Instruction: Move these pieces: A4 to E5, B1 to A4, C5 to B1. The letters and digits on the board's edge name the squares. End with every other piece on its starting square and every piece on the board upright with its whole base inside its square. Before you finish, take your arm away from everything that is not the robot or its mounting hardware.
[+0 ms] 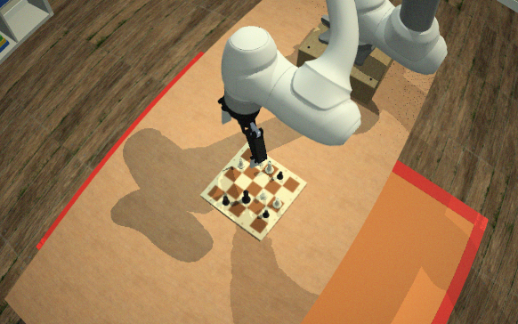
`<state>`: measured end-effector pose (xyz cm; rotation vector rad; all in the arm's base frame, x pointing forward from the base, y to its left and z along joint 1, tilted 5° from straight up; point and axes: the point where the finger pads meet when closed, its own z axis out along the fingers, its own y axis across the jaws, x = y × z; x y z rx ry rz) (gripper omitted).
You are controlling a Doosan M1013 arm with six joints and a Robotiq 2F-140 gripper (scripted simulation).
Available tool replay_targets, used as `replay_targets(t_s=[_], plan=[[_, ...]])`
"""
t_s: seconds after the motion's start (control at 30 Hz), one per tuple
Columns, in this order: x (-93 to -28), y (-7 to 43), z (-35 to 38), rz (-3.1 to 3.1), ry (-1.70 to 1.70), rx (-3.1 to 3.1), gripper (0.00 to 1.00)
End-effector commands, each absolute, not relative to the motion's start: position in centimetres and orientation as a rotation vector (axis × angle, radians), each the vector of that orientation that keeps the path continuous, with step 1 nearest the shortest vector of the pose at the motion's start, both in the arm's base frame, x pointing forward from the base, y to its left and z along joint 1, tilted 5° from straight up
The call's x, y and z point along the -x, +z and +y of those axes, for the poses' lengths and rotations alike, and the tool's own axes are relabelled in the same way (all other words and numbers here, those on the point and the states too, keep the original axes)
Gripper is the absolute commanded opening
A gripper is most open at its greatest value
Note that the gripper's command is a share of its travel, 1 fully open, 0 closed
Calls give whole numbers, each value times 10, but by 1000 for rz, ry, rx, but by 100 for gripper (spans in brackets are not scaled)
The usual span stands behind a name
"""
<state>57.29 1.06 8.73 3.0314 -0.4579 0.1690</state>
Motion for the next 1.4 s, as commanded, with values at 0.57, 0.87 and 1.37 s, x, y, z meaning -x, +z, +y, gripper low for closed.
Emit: replay_targets(t_s=[0.57,0.87,1.37], plan=[[-573,79,10,1463,100,-2685,100],[-573,79,10,1651,94,-2607,22],[-573,79,10,1651,94,-2607,22]])
